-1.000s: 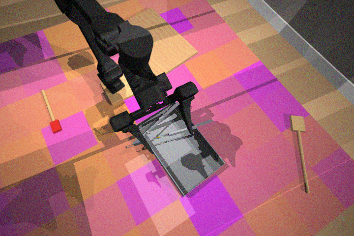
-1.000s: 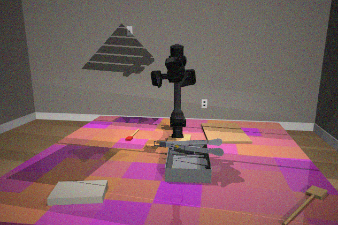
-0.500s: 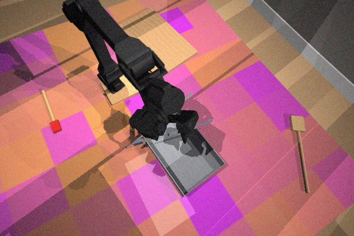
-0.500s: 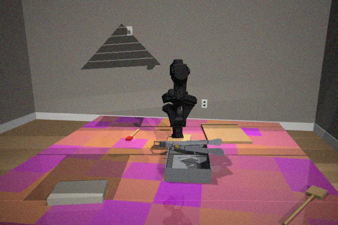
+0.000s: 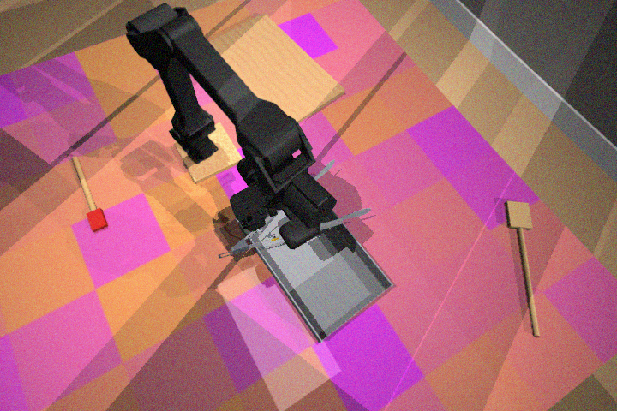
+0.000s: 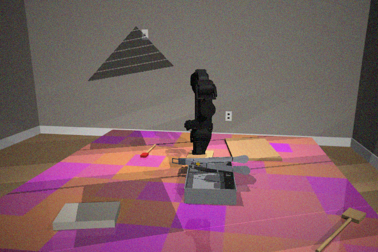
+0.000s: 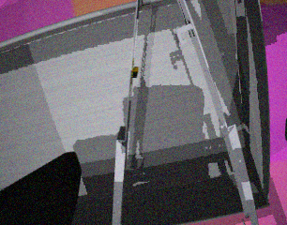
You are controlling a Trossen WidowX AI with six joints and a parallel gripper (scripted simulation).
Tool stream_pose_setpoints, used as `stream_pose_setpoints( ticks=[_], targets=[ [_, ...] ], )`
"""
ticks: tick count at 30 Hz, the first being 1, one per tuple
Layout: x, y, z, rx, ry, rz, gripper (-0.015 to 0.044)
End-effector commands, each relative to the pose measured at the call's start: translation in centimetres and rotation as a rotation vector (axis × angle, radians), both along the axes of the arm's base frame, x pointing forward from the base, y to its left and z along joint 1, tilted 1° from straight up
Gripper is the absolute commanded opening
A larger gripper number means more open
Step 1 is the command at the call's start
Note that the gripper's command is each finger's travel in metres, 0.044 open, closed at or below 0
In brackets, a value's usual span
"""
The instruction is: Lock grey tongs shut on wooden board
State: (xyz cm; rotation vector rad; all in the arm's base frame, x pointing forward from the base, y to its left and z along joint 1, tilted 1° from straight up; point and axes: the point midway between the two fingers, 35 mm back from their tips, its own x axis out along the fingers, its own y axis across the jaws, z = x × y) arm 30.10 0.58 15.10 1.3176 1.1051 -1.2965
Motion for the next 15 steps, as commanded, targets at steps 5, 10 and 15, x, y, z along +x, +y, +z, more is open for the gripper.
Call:
stream_pose_setpoints(
  ticks=[5, 10, 15],
  targets=[
    [0.0, 0.2, 0.1, 0.008, 0.014, -0.028, 0.0440],
    [0.1, 0.2, -0.3, 0.008, 0.014, -0.028, 0.0440],
    [0.2, 0.2, -1.1, 0.008, 0.013, -0.028, 0.0440]
  ],
)
